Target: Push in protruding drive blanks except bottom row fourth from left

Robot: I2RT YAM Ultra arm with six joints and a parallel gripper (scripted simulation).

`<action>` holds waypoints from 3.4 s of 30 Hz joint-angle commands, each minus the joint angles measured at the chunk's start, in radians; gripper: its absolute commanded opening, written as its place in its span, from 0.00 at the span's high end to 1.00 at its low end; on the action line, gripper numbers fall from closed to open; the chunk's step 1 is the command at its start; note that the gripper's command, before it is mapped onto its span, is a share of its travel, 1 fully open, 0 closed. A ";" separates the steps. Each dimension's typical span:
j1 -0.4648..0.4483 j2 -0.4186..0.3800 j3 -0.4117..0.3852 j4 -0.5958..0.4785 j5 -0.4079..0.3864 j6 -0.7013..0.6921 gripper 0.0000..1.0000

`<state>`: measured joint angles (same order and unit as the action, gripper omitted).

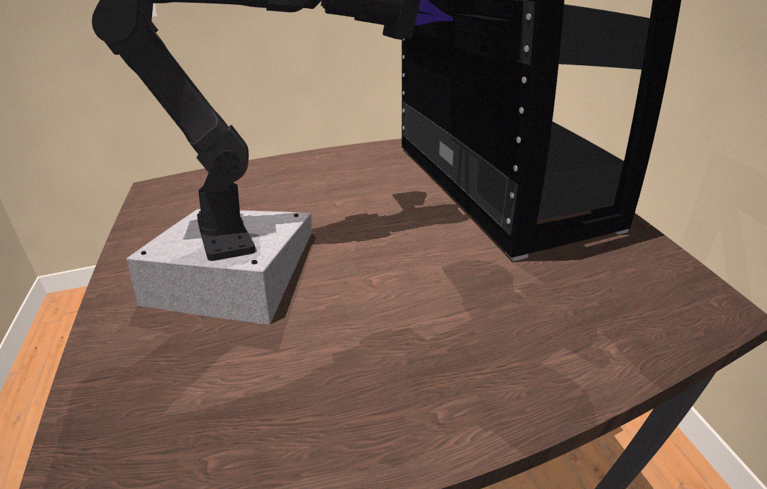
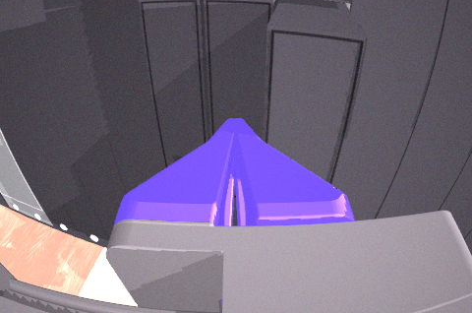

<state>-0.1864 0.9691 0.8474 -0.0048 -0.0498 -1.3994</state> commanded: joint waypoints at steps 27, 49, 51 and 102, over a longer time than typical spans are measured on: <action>-0.016 -0.468 -0.197 -0.059 0.009 0.011 1.00; 0.011 -0.221 -0.159 0.158 0.036 0.008 1.00; 0.007 -0.198 -0.151 0.174 0.037 0.007 1.00; -0.011 -0.176 -0.097 0.146 0.029 0.007 1.00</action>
<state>-0.1848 0.7979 0.7128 0.1413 -0.0219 -1.3994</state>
